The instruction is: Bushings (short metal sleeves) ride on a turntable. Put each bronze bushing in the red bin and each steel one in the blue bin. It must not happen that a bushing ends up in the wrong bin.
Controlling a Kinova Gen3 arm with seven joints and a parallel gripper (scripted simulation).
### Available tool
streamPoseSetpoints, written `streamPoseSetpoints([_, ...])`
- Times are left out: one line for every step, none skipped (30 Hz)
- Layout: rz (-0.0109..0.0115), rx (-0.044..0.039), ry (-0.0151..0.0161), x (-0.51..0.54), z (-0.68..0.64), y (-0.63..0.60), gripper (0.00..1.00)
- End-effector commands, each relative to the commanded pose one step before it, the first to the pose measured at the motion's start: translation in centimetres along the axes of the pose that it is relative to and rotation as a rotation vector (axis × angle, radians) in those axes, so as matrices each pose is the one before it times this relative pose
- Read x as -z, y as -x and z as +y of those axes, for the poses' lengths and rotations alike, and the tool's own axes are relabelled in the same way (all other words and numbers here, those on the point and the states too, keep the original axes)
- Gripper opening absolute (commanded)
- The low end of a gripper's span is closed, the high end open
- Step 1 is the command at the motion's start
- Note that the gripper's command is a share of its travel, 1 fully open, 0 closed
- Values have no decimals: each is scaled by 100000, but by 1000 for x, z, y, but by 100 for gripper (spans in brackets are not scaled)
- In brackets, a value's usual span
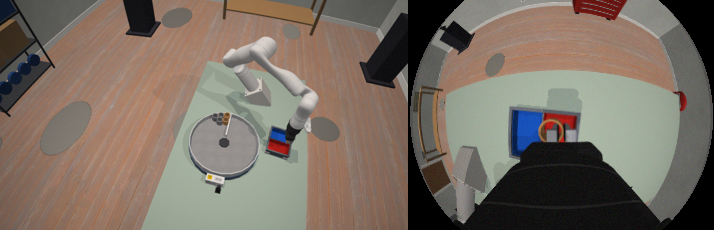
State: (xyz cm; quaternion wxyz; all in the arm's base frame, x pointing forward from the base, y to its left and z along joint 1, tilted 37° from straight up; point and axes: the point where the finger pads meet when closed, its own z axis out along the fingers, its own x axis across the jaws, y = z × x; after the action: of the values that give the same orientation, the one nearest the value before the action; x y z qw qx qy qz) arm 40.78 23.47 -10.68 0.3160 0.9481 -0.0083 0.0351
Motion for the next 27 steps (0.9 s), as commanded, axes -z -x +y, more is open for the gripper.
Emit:
streamPoseSetpoints([-474, 91, 526, -458, 123, 147, 0])
streamPoseSetpoints([-1, 0, 0, -530, 0, 0, 0])
streamPoseSetpoints([-1, 0, 0, -530, 0, 0, 0])
streamPoseSetpoints([-1, 0, 0, -530, 0, 0, 0])
streamPoseSetpoints([-1, 0, 0, -530, 0, 0, 0])
streamPoseSetpoints([-1, 0, 0, -530, 0, 0, 0])
streamPoseSetpoints([0, 0, 0, 0, 0, 0, 0])
streamPoseSetpoints([0, 0, 0, 0, 0, 0, 0])
streamPoseSetpoints([0, 0, 0, 0, 0, 0, 0])
streamPoseSetpoints([-1, 0, 0, -530, 0, 0, 0])
streamPoseSetpoints([0, 0, 0, 0, 0, 0, 0])
streamPoseSetpoints([0, 0, 0, 0, 0, 0, 0])
streamPoseSetpoints([-1, 0, 0, -530, 0, 0, 0])
streamPoseSetpoints([-1, 0, 0, -530, 0, 0, 0])
streamPoseSetpoints([-1, 0, 0, -530, 0, 0, 0])
streamPoseSetpoints([-1, 0, 0, -530, 0, 0, 0])
streamPoseSetpoints([0, 0, 0, 0, 0, 0, 0])
streamPoseSetpoints([0, 0, 0, 0, 0, 0, 0])
streamPoseSetpoints([0, 0, 0, 0, 0, 0, 0])
streamPoseSetpoints([0, 0, 0, 0, 0, 0, 0])
streamPoseSetpoints([0, 0, 0, 0, 0, 0, 0])
streamPoseSetpoints([0, 0, 0, 0, 0, 0, 0])
streamPoseSetpoints([0, 0, 0, 0, 0, 0, 0])
streamPoseSetpoints([0, 0, 0, 0, 0, 0, 0])
streamPoseSetpoints([0, 0, 0, 0, 0, 0, 0])
streamPoseSetpoints([0, 0, 0, 0, 0, 0, 0])
streamPoseSetpoints([37, -12, -43, -84, -7, -9, 0])
